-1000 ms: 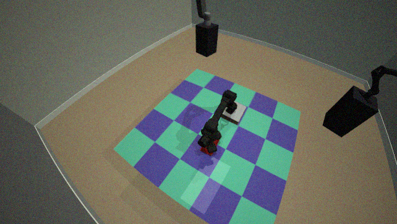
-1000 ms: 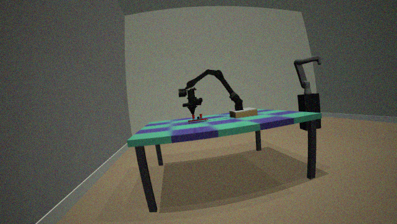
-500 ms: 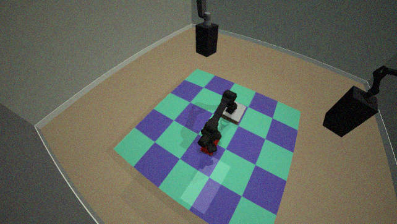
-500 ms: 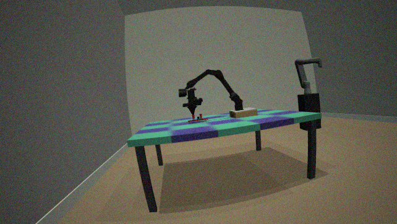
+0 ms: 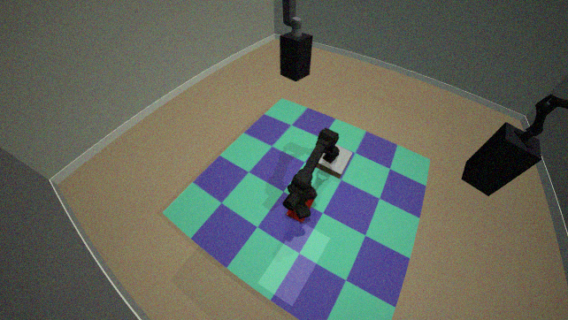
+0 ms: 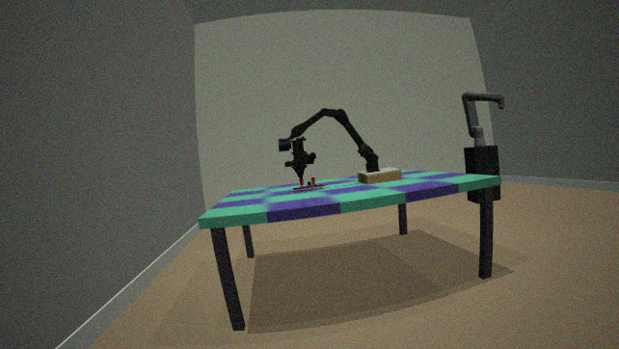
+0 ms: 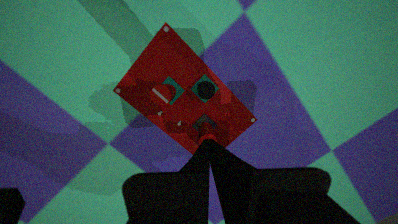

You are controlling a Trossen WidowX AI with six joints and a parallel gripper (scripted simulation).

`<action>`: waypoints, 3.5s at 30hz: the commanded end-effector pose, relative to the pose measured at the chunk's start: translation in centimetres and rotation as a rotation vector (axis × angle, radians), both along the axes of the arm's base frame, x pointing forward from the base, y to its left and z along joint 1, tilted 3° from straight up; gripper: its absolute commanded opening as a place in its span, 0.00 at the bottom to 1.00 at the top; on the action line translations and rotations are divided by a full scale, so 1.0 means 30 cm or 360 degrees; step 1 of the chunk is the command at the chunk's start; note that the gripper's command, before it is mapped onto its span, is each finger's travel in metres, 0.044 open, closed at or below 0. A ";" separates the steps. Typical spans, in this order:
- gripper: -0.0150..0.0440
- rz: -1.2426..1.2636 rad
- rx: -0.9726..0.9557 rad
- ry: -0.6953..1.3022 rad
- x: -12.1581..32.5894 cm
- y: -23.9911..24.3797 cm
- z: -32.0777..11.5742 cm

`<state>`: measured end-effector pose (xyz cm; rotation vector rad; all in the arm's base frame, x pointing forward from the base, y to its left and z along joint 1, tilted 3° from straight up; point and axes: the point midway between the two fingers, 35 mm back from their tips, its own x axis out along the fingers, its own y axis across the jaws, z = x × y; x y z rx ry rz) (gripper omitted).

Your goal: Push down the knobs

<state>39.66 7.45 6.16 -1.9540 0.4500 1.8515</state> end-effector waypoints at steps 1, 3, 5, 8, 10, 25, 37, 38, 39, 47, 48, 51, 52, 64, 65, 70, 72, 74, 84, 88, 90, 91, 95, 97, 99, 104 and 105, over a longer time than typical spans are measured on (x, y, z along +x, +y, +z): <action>0.25 0.0003 0.0003 0.0015 0.003 0.005 -0.034; 0.25 0.0003 0.0003 0.0015 0.003 0.005 -0.034; 0.25 0.0003 0.0003 0.0015 0.003 0.005 -0.034; 0.25 0.0003 0.0003 0.0015 0.003 0.005 -0.035; 0.25 0.0003 0.0003 0.0015 0.003 0.005 -0.037; 0.25 0.0003 0.0003 0.0015 0.003 0.005 -0.039; 0.25 0.0003 0.0003 0.0015 0.003 0.005 -0.039; 0.25 0.0003 0.0003 0.0015 0.003 0.005 -0.040; 0.25 0.0003 0.0003 0.0015 0.004 0.005 -0.041; 0.25 0.0003 0.0003 0.0015 0.004 0.005 -0.042; 0.25 0.0003 0.0003 0.0015 0.004 0.005 -0.042; 0.25 0.0003 0.0003 0.0015 0.004 0.005 -0.042; 0.25 0.0003 0.0003 0.0015 0.004 0.005 -0.042; 0.25 0.0003 0.0003 0.0015 0.004 0.005 -0.044; 0.25 0.0003 0.0003 0.0015 0.004 0.005 -0.044; 0.25 0.0003 0.0003 0.0015 0.004 0.005 -0.047; 0.25 0.0003 0.0003 0.0015 0.004 0.005 -0.047; 0.25 0.0003 0.0003 0.0015 0.004 0.005 -0.047; 0.25 0.0003 0.0003 0.0015 0.003 0.004 -0.013; 0.25 0.0003 0.0003 0.0015 0.002 0.003 0.008; 0.25 0.0003 0.0003 0.0015 0.001 0.002 0.019; 0.25 0.0003 0.0003 0.0015 0.001 0.002 0.024; 0.25 0.0003 0.0003 0.0015 0.000 0.001 0.044; 0.25 0.0003 0.0003 0.0015 -0.001 0.001 0.054; 0.25 0.0003 0.0003 0.0015 -0.002 0.000 0.061; 0.48 0.0000 -0.0006 0.0029 -0.007 -0.001 0.039; 0.52 0.0000 -0.0006 0.0029 -0.007 -0.001 0.039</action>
